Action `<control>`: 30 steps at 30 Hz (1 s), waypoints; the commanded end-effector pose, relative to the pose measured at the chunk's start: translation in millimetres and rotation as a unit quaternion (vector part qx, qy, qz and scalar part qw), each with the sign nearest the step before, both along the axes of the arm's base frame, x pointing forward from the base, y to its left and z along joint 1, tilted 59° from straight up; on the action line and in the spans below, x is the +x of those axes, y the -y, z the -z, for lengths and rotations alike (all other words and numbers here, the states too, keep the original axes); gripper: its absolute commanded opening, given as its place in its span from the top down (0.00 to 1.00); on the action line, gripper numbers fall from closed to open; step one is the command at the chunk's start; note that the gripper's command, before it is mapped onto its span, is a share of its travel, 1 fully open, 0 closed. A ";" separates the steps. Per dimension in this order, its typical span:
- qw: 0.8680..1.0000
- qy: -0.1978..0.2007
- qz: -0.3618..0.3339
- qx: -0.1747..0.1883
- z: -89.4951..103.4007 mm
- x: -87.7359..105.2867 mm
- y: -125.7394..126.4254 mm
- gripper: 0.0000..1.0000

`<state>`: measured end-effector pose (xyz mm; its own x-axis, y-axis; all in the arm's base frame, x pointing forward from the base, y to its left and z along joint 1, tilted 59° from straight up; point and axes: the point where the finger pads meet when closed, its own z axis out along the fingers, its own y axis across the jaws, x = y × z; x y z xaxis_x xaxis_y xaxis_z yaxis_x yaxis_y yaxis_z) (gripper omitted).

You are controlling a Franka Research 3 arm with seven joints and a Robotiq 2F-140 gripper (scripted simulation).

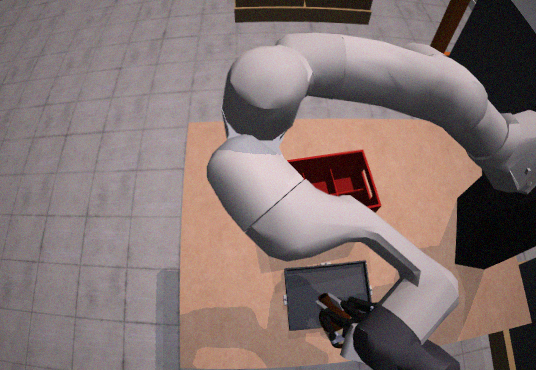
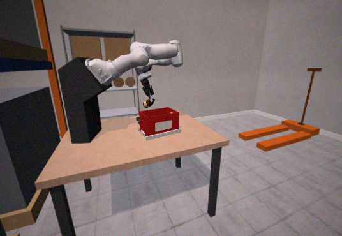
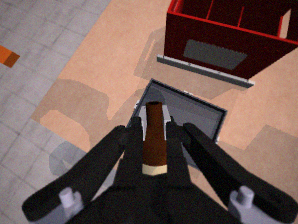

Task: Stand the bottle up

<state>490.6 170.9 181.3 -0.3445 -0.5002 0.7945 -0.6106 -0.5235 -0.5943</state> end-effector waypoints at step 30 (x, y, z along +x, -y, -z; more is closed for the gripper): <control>0.997 0.046 0.046 -0.048 0.1 0.5 -1.9 1.00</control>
<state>492.7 174.3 177.7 -0.4411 -0.3952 0.8058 -0.6090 -0.5277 -0.5922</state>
